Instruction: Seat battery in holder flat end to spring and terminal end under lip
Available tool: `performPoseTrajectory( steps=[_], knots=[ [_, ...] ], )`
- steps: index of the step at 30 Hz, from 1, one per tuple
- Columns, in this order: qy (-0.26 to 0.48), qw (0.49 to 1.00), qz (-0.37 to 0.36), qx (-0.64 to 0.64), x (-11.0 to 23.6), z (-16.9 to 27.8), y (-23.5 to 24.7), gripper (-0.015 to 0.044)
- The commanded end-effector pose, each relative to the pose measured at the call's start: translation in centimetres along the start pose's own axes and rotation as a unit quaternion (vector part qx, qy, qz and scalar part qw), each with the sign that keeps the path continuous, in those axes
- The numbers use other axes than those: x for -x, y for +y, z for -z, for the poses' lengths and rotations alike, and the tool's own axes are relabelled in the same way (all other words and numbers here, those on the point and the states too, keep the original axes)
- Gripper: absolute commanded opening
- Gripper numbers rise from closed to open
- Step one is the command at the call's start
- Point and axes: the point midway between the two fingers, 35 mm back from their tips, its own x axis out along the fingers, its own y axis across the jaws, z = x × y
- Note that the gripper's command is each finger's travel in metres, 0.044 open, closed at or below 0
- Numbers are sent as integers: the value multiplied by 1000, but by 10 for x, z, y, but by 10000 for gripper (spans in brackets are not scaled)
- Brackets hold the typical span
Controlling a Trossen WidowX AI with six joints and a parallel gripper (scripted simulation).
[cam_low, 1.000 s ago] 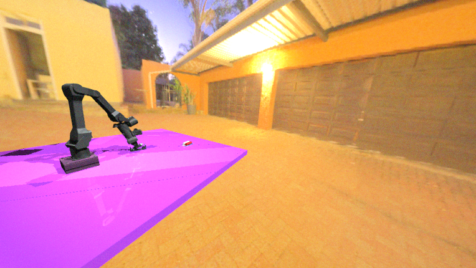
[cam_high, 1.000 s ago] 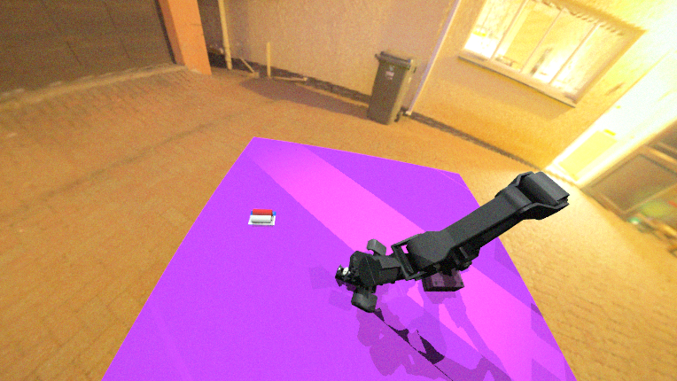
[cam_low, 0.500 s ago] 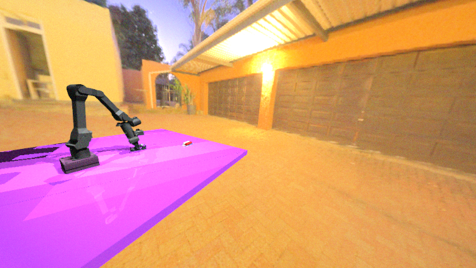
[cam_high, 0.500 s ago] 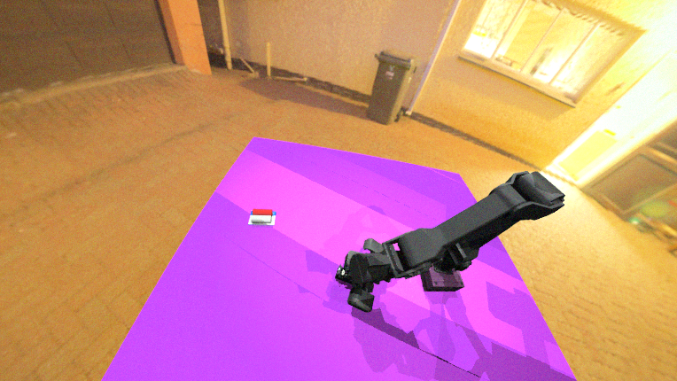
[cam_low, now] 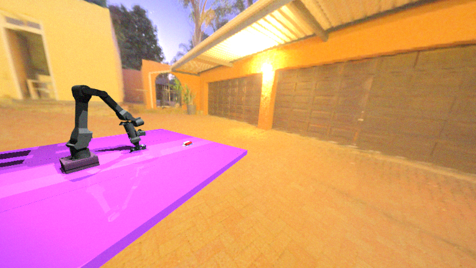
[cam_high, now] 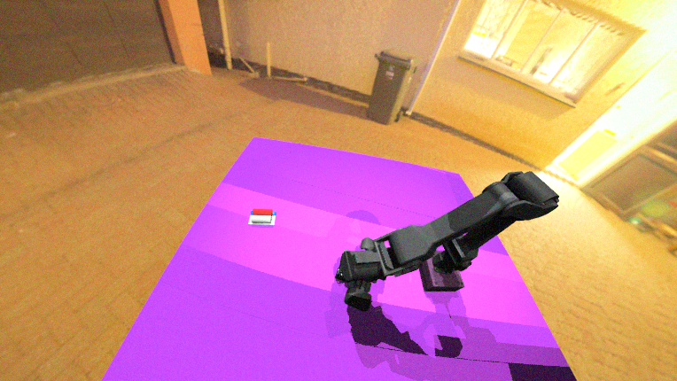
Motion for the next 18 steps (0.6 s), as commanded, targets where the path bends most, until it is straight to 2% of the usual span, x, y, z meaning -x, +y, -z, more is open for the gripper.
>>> performPoseTrajectory(
  steps=[1, 18],
  knots=[
    [24, 1000, 1, 4, -3, 5, 0, 81],
    [79, 997, 2, 3, -5, 4, -1, 81]
  ],
)
